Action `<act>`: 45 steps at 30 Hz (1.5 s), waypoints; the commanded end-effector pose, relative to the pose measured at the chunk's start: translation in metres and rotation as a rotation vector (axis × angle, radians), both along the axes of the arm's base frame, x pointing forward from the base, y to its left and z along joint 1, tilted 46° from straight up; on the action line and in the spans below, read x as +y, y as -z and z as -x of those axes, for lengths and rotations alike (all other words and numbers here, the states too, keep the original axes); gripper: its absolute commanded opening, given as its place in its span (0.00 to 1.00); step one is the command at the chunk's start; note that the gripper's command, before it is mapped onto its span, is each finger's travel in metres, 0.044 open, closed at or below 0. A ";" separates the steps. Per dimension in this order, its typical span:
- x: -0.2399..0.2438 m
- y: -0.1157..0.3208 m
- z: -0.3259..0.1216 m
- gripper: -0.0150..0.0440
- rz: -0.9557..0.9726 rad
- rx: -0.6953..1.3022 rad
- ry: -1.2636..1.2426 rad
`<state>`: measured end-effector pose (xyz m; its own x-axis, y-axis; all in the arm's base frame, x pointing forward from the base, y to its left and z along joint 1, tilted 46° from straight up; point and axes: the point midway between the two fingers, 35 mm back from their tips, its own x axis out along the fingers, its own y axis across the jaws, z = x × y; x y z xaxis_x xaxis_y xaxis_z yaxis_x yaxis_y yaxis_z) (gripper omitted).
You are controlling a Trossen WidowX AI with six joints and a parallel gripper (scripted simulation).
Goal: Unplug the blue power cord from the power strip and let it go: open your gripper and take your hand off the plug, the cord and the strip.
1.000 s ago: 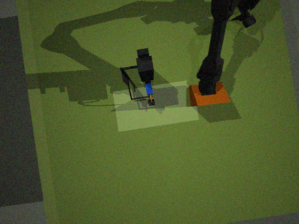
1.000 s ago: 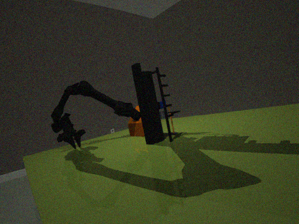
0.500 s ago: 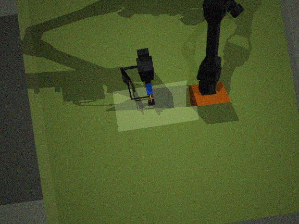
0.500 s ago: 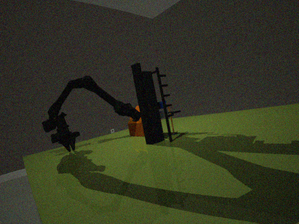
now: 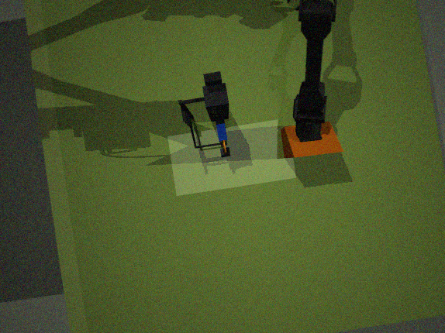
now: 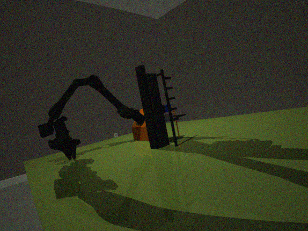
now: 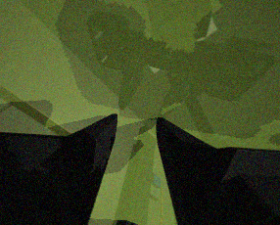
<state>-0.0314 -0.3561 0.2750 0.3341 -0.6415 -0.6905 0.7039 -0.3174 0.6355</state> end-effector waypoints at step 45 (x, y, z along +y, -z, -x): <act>0.168 0.018 -0.362 0.53 0.127 0.203 -0.996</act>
<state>0.3130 -0.2116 0.2610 0.6340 -0.2407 -0.7349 0.7354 0.4818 0.4766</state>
